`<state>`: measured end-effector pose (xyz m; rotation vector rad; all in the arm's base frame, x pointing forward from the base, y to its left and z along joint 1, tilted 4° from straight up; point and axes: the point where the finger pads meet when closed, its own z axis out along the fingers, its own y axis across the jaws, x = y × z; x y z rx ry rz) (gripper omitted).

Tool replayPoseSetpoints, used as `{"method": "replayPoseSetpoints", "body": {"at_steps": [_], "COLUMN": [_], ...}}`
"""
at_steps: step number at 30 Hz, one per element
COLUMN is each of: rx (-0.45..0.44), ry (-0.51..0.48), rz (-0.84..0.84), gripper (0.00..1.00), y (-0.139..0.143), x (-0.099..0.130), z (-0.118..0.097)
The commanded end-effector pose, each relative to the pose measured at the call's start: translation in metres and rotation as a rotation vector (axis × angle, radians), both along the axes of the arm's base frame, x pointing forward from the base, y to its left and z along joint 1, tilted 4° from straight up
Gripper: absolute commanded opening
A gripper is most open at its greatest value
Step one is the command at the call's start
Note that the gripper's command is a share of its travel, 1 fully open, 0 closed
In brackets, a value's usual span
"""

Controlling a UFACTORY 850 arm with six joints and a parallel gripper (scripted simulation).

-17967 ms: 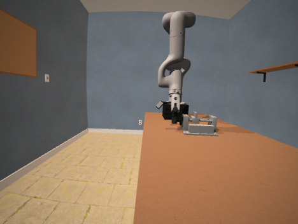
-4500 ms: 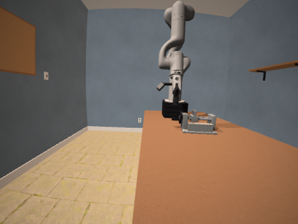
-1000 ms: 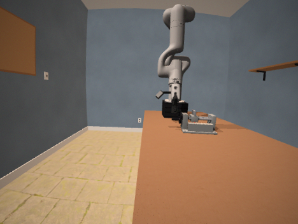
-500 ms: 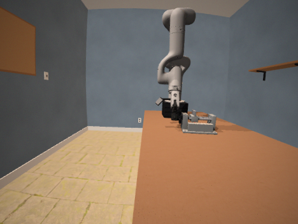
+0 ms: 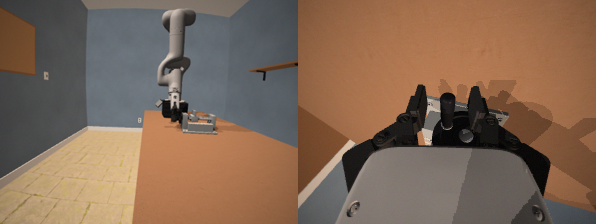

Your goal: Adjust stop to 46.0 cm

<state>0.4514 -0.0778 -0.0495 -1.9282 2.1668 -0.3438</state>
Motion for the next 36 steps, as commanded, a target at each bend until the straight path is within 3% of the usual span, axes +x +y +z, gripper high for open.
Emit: {"method": "replayPoseSetpoints", "body": {"at_steps": [1, 3, 4, 36], "rx": [0.0, 0.0, 0.0, 0.0], "ry": [-0.001, -0.001, -0.001, -0.001], "rz": [0.0, 0.0, 0.0, 0.0], "gripper": [0.57, 0.57, 0.06, 0.06], "y": [-0.0001, -0.0001, -0.0001, -0.0001], "x": [0.0006, 0.0006, 0.0006, 0.0006], "z": [0.0003, 0.0003, 0.0003, 0.0003]}}
